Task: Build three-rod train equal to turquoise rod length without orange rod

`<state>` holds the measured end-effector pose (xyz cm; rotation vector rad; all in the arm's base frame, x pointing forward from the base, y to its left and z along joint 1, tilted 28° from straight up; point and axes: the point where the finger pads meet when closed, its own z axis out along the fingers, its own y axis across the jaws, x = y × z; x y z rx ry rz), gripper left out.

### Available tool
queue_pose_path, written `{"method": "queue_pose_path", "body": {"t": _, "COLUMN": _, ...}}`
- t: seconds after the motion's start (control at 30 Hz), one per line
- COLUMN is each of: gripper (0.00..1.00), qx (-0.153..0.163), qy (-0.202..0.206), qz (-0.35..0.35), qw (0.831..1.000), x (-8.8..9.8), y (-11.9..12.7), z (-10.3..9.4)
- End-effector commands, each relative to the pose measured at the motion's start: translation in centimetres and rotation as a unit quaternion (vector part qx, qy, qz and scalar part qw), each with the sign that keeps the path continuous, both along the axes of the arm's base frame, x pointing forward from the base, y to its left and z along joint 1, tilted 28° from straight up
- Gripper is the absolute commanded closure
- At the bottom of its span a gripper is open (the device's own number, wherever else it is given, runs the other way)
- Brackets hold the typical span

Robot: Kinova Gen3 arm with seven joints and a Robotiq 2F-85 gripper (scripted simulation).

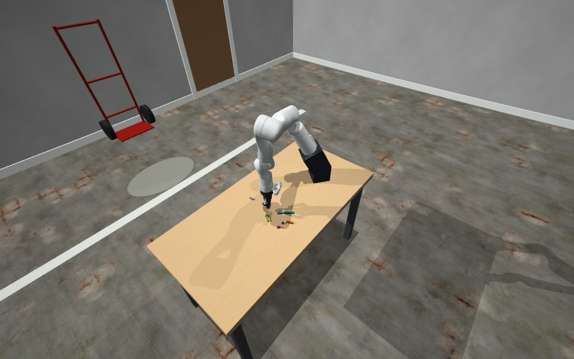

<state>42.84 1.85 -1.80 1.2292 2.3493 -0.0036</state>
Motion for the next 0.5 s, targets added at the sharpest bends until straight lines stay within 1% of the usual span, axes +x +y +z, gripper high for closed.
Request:
{"method": "queue_pose_path", "body": {"t": 0.0, "gripper": 0.95, "qx": -0.007, "qy": 0.005, "qz": -0.003, "qw": 1.000, "x": 0.04, "y": -0.84, "z": -1.12}}
{"method": "queue_pose_path", "body": {"t": 0.13, "gripper": 0.95, "qx": -0.007, "qy": 0.005, "qz": -0.003, "qw": 1.000, "x": 0.22, "y": -0.95, "z": -1.54}}
{"method": "queue_pose_path", "body": {"t": 0.47, "gripper": 0.95, "qx": -0.007, "qy": 0.005, "qz": -0.003, "qw": 1.000, "x": 0.23, "y": -0.96, "z": -1.55}}
